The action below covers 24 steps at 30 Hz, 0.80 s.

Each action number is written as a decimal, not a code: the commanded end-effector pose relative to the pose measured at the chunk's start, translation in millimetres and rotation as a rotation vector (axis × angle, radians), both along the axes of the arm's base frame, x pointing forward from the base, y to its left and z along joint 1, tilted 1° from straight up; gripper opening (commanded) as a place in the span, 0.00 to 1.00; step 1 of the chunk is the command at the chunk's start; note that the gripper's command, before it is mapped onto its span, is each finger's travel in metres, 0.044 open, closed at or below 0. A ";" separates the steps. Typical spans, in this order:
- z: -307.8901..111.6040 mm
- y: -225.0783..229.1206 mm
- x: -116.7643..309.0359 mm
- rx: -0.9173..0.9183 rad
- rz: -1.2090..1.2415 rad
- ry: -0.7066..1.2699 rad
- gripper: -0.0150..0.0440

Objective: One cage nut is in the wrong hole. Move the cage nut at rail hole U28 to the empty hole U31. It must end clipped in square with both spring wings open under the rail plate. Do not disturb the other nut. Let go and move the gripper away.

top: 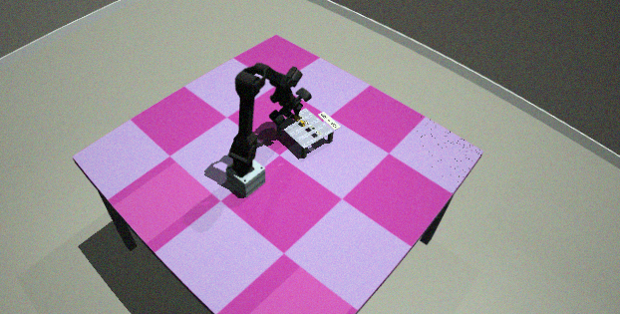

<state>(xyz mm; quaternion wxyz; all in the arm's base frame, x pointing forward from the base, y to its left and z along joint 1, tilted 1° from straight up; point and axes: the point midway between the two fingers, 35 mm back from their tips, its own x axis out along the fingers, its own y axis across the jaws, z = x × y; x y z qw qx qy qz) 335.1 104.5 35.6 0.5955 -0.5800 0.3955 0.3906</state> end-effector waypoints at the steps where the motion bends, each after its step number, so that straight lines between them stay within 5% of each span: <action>1: 4.1 1.5 1.7 0.006 0.005 -0.008 0.32; 24: 4.5 1.5 2.1 0.006 0.005 0.001 0.32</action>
